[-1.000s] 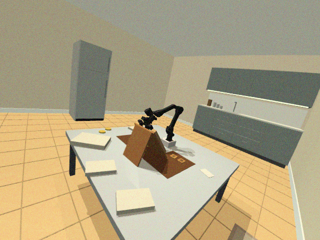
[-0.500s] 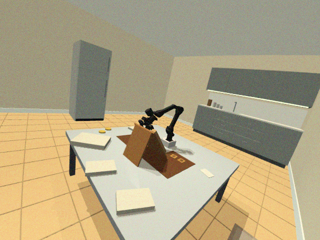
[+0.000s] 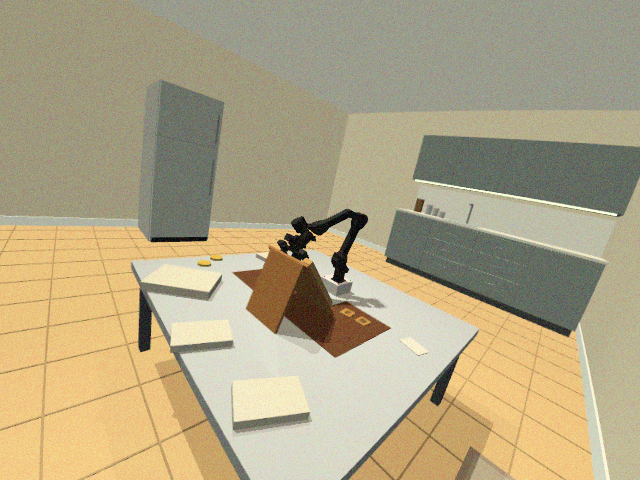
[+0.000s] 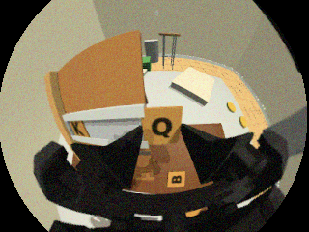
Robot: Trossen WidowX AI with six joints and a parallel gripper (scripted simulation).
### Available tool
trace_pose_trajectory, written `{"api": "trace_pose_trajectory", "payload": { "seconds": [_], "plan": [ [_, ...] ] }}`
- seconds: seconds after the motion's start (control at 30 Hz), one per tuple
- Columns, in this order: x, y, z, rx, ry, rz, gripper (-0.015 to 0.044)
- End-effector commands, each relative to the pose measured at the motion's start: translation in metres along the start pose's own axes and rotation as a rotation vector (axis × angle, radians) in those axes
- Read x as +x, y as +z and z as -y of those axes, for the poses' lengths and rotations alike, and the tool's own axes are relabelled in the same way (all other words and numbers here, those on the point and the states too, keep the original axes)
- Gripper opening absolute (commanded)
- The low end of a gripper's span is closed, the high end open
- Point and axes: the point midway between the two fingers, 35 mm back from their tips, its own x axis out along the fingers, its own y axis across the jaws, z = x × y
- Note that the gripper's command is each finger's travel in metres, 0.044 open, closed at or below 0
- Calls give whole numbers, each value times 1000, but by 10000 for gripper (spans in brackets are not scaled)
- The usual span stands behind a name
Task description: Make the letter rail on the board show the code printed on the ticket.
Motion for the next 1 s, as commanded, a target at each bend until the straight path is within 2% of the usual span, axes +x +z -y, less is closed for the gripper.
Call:
{"api": "trace_pose_trajectory", "payload": {
  "seconds": [0.0,0.97],
  "plan": [
    [0,-1,-3,2,0,0,0],
    [0,-1,-18,4,0,0,0]
  ]
}}
